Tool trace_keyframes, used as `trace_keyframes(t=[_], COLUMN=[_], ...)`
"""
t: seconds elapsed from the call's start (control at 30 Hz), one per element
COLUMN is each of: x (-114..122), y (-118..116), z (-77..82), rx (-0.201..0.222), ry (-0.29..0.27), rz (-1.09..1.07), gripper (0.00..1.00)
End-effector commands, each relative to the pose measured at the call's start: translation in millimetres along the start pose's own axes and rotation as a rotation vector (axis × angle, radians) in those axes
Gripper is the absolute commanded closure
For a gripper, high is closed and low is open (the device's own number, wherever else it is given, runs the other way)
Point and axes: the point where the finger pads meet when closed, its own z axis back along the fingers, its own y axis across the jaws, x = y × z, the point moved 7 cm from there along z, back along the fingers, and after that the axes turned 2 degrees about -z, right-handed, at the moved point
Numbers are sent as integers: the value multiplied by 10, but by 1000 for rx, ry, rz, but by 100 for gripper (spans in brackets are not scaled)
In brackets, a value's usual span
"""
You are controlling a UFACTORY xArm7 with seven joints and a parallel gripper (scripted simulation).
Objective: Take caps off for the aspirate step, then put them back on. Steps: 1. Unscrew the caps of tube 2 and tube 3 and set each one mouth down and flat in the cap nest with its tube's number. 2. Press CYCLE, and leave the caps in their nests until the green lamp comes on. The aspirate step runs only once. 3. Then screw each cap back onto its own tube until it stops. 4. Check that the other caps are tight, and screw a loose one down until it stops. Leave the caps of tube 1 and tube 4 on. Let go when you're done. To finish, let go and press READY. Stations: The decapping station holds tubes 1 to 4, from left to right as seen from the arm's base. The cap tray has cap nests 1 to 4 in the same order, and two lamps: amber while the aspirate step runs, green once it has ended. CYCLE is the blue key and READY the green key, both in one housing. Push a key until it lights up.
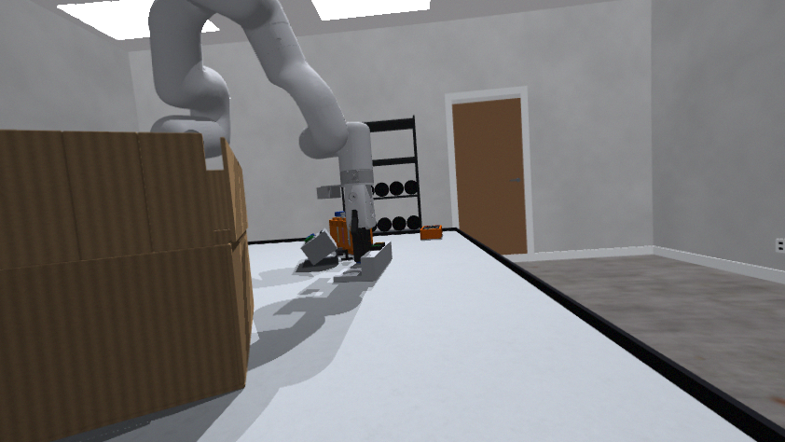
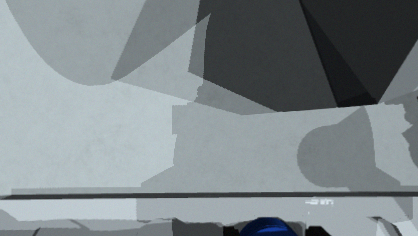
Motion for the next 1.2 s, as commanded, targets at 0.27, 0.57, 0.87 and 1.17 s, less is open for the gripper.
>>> trace_keyframes(t=[0.27,0.57,0.87,1.17], x=[14,14,14,13], y=[4,4,4,4], z=[11,111,562,914], rx=[1,1,1,1], ry=[-4,-4,-5,-5], rz=[0,0,0,0], gripper=[54,54,54,54])
